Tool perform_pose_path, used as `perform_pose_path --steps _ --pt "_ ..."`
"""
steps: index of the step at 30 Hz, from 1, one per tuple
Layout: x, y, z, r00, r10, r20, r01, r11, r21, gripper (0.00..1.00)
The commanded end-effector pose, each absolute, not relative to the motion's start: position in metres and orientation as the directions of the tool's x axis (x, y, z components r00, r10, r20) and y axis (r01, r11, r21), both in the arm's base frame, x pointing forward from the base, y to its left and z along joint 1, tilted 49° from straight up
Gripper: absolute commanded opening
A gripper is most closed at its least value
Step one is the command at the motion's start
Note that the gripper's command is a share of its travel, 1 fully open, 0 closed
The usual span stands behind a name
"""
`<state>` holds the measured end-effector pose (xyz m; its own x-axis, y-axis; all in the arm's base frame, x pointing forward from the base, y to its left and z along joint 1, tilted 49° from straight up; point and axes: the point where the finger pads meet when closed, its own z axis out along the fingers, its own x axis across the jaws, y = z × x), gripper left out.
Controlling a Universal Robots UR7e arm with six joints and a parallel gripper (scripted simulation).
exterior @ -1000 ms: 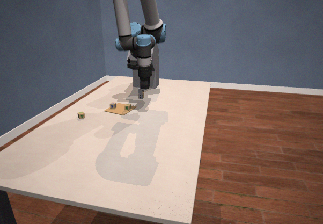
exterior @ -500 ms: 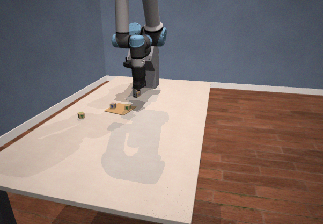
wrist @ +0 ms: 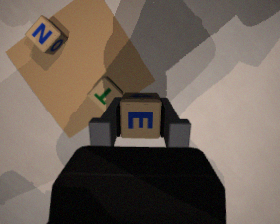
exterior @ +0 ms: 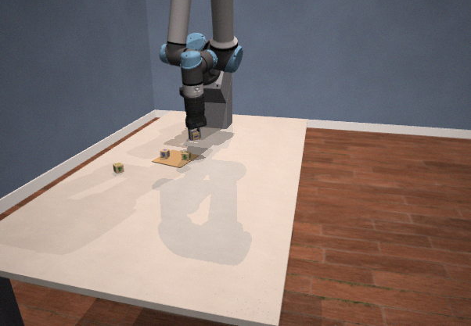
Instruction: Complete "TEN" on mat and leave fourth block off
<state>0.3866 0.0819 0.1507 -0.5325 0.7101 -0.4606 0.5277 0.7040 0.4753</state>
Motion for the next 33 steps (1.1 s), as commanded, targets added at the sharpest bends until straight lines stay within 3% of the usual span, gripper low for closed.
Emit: perform_pose_path --steps 1,16,33 --pt "0.384 0.076 0.149 -0.457 0.801 -0.388 0.596 0.599 0.534 0.57" --pt "0.378 0.060 0.146 -0.136 0.987 -0.089 0.739 0.161 0.654 0.57" --pt "0.377 0.045 0.148 0.248 0.931 0.266 0.697 -0.363 0.619 0.57"
